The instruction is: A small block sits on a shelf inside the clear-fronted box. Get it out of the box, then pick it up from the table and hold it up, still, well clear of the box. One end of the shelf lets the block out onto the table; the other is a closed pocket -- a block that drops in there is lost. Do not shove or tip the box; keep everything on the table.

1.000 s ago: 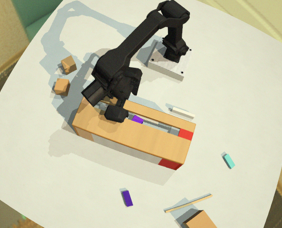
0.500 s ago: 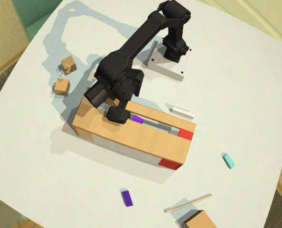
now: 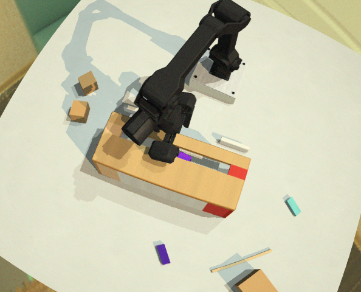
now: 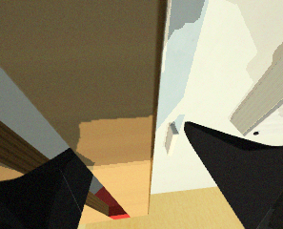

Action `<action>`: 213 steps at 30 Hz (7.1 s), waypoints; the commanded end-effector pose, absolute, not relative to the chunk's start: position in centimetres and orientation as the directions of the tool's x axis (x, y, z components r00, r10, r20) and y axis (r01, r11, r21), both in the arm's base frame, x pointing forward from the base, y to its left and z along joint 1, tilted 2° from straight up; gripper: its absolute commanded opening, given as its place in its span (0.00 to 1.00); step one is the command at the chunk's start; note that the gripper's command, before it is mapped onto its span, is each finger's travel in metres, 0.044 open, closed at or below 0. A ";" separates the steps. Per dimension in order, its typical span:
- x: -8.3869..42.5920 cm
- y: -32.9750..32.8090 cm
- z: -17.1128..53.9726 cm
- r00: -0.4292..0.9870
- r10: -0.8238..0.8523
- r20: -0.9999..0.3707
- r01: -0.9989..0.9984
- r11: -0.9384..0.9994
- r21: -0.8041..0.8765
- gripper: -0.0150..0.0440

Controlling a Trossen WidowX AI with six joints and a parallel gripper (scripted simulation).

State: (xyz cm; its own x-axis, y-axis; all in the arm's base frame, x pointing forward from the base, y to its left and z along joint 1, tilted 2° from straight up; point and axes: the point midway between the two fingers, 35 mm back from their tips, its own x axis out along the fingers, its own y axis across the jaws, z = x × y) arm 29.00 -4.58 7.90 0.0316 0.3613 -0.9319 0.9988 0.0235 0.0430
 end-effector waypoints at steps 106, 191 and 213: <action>28.5 3.3 8.1 0.028 0.373 -0.927 0.999 0.025 0.041 0.93; 26.0 10.2 14.9 0.181 0.181 -0.967 -0.592 0.805 0.040 0.74; 24.7 11.5 15.5 0.327 0.094 -0.940 -0.812 -0.481 -0.331 0.74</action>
